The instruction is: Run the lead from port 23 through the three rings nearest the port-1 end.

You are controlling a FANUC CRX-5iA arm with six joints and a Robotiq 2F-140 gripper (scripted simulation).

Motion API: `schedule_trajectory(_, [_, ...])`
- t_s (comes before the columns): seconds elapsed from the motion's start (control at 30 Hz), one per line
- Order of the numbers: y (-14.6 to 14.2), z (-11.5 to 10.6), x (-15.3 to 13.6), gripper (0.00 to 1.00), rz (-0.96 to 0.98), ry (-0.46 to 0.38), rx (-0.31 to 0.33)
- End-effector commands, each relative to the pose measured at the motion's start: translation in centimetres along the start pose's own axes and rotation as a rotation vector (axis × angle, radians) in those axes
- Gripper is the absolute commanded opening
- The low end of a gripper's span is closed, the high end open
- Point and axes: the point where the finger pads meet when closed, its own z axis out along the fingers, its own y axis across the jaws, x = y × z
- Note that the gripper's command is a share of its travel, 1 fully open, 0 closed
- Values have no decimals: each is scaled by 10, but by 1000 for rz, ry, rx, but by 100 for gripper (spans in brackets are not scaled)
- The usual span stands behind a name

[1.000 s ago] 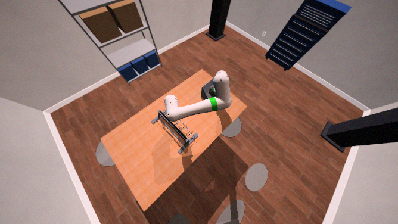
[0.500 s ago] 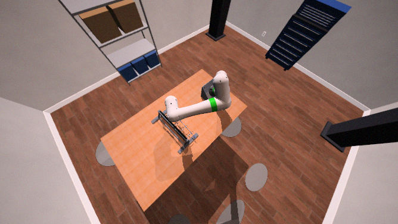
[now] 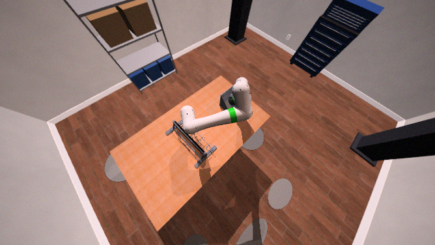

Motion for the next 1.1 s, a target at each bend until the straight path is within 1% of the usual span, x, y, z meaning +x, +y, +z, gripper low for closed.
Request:
schedule_trajectory(0.0, [0,2,0,0,0,1,1])
schedule_trajectory(0.3, [0,6,0,0,0,1,1])
schedule_trajectory(1.07, [-2,7,0,0,0,1,1])
